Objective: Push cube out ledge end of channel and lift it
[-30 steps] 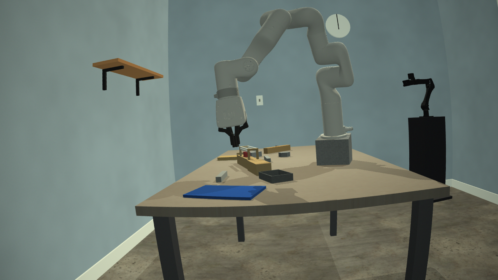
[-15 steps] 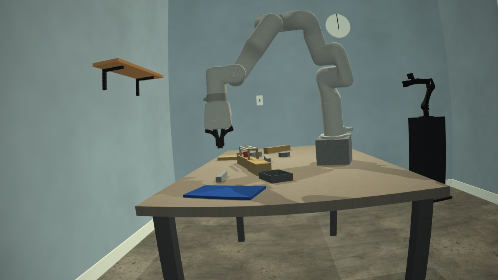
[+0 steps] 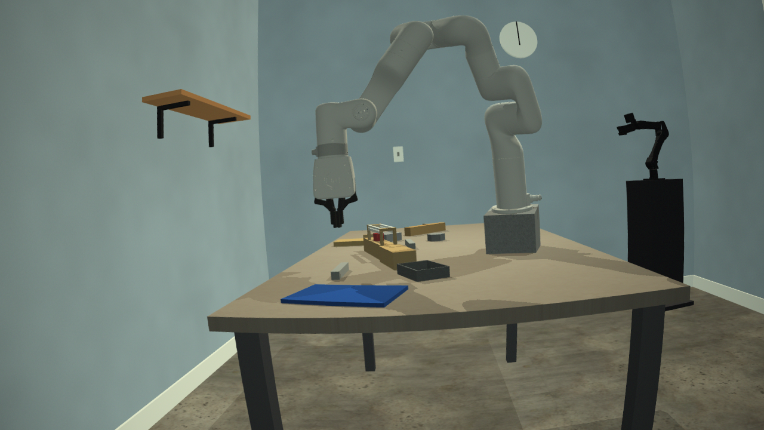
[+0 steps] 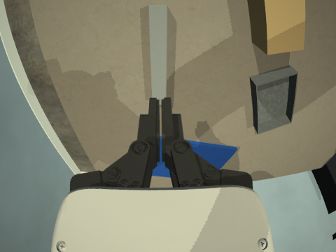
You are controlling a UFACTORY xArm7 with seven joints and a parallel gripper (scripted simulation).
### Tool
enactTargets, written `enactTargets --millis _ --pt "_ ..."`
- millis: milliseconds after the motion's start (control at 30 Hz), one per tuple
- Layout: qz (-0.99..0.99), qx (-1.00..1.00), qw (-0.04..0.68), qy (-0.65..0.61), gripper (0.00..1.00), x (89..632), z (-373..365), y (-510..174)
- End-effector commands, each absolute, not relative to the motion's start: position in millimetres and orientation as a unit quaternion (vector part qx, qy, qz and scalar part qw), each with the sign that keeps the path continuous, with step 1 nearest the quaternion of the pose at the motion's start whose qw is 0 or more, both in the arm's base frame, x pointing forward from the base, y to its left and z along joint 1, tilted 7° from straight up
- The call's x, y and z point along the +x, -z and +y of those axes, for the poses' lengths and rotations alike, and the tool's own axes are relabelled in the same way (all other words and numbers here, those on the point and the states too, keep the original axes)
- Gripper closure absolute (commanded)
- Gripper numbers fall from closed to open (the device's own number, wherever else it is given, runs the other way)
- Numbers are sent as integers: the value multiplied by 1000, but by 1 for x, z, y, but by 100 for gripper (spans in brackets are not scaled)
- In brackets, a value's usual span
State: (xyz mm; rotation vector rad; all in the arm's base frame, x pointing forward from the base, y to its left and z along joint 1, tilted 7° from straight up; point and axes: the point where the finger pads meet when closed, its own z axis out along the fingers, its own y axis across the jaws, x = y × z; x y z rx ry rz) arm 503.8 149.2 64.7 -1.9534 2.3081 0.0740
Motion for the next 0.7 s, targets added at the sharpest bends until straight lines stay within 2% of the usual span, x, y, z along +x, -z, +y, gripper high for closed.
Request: enactTargets --millis 0,100,133,667 --pt "762 -644 61 -23 100 505 149 -67" --pt "762 -644 61 -23 100 505 149 -67" --pt "762 -644 61 -23 62 505 149 -67" --pt "762 -644 61 -23 62 505 149 -67"
